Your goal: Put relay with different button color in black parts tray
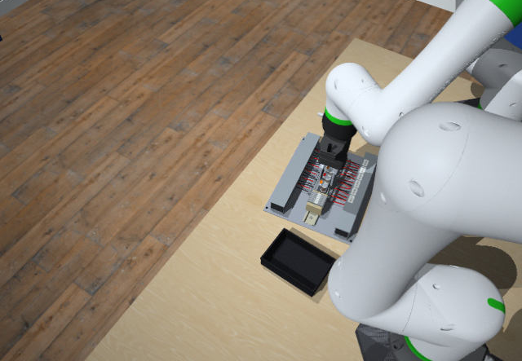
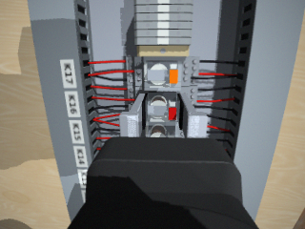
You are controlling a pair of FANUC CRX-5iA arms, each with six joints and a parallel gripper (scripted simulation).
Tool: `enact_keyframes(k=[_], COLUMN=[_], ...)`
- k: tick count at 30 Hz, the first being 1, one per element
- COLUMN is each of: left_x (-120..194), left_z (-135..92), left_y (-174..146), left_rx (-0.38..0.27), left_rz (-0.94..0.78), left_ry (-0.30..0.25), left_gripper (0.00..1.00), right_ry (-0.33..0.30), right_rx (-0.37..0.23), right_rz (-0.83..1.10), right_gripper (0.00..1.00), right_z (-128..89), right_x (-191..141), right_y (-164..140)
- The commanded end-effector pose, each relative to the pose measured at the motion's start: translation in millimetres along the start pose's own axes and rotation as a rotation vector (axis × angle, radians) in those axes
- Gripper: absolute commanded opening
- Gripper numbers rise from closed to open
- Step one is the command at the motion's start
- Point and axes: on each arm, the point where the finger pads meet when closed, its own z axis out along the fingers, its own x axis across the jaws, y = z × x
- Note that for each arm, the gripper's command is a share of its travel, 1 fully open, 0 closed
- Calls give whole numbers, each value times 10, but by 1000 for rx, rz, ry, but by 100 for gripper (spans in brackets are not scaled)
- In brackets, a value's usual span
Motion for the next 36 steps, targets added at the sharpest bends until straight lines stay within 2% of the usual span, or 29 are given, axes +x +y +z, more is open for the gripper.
enact_keyframes(k=[1,22,36], left_x=[-1,-1,-1], left_z=[-9,-9,-9], left_y=[2,2,2], left_rx=[-2,-2,-2], left_rz=[0,0,0], left_ry=[0,0,0], left_gripper=[100,100,100], right_ry=[1,2,29], right_rx=[1,1,1], right_rz=[0,0,0], right_gripper=[0,0,0], right_z=[-8,-8,-9], right_x=[6,6,-2], right_y=[-5,-5,-5])
